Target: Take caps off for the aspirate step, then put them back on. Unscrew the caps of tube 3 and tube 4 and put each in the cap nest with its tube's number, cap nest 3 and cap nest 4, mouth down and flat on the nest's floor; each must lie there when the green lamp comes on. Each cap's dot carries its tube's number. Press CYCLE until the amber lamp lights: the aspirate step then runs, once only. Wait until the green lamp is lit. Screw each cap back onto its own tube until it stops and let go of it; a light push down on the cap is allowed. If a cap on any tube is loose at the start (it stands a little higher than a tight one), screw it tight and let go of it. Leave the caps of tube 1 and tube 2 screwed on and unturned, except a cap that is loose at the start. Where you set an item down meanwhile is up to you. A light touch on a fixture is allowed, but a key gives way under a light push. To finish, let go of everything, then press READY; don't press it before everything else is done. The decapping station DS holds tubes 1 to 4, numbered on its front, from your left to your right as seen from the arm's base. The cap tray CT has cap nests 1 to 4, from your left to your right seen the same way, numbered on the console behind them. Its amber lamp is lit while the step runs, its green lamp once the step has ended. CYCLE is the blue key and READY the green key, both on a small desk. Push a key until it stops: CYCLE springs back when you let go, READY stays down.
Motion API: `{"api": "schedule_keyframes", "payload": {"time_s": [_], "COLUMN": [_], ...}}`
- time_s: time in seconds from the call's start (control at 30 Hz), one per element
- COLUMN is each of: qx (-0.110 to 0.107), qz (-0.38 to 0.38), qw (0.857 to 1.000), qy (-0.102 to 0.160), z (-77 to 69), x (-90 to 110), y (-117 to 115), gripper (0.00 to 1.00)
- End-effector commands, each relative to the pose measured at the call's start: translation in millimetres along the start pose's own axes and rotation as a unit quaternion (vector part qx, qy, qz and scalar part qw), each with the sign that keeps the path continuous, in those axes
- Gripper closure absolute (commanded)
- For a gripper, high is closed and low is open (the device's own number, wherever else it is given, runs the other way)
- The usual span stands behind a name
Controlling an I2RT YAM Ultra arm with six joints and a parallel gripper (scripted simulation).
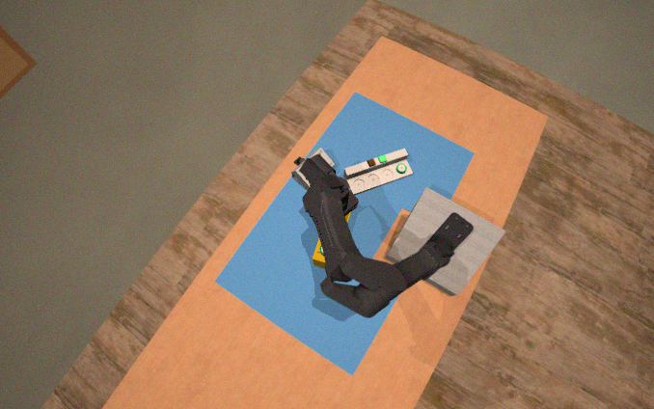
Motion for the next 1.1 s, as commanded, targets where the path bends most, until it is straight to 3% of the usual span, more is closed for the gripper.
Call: {"api": "schedule_keyframes", "payload": {"time_s": [0.0,0.2,0.27,0.3,0.33,0.43,0.47,0.7,0.73,1.07], "qx": [-0.001,0.0,0.0,0.001,0.001,0.001,0.001,0.001,0.001,0.001], "qz": [-0.134,-0.256,-0.326,-0.336,-0.374,-0.375,-0.413,-0.414,-0.414,-0.414], "qw": [0.991,0.967,0.945,0.942,0.927,0.927,0.911,0.91,0.91,0.91], "qy": [-0.008,-0.008,-0.007,-0.008,-0.007,-0.008,-0.007,-0.007,-0.007,-0.007], "z": [-4.3,-4.3,-4.3,-4.3,-4.3,-4.3,-4.3,-4.2,-4.2,-4.3], "x": [-1.9,-1.8,-1.8,-1.8,-1.8,-1.7,-1.7,-1.6,-1.6,-1.6], "y": [-0.7,-0.6,-0.6,-0.6,-0.6,-0.5,-0.5,-0.3,-0.3,-0.3], "gripper": [0.51,0.51,0.51,0.51,0.51,0.51,0.51,0.51,1.0,1.0]}}
Point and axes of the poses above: the point where the finger pads meet when closed, its own z axis out along the fingers, its own y axis across the jaws, x = y × z, the point moved 3 cm from there along -z, back along the fingers, and after that the axes turned 6 degrees about z, right-handed, at the moved point
